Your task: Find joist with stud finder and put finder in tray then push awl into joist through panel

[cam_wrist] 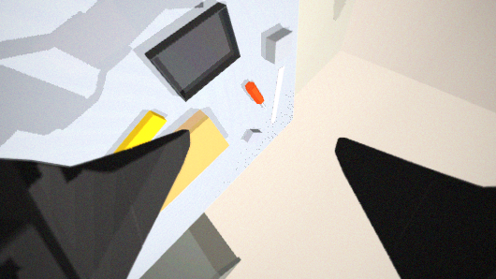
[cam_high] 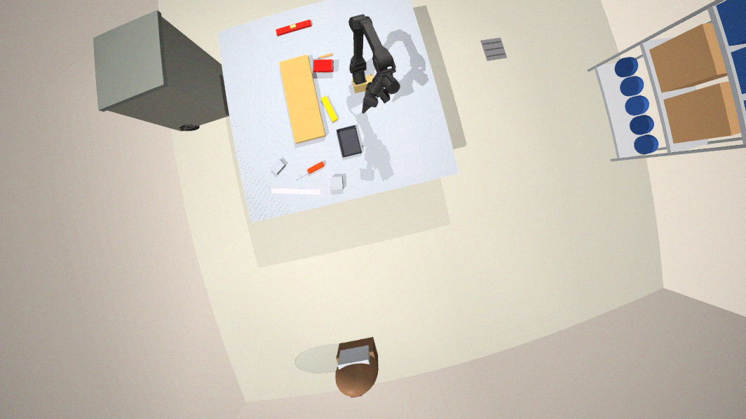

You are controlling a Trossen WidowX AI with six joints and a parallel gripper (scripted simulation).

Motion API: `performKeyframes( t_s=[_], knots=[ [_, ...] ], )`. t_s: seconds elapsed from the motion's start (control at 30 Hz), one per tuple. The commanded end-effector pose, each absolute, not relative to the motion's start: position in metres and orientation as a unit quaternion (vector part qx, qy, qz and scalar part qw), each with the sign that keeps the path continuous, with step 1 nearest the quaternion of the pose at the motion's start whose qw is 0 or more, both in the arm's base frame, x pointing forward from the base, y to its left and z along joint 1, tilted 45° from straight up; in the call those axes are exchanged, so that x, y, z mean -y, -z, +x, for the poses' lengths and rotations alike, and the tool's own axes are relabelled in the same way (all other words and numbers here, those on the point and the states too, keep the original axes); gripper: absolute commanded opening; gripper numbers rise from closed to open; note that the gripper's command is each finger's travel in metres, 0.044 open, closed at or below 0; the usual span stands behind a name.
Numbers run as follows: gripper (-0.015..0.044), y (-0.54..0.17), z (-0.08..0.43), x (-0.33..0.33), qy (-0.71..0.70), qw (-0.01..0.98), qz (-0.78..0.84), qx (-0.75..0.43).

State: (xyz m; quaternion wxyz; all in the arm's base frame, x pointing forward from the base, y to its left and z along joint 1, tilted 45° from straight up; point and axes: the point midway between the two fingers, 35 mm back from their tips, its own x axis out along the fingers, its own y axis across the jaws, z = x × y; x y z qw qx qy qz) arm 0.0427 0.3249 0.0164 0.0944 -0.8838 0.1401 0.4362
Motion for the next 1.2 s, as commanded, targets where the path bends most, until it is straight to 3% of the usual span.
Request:
performKeyframes(
  t_s=[0.0, 0.27, 0.5, 0.7, 0.93, 1.17],
  knots=[
    [0.0440, -0.031, 0.077, -0.309, -0.417, 0.166, -0.872, -0.196],
    [0.0440, -0.081, 0.190, -0.227, -0.289, 0.425, -0.768, -0.381],
    [0.0440, -0.116, 0.241, -0.121, -0.110, 0.602, -0.616, -0.497],
    [0.0440, -0.137, 0.244, -0.024, 0.079, 0.700, -0.453, -0.547],
    [0.0440, -0.153, 0.204, 0.074, 0.315, 0.743, -0.248, -0.536],
    [0.0440, -0.156, 0.191, 0.091, 0.365, 0.742, -0.205, -0.524]
  ],
)
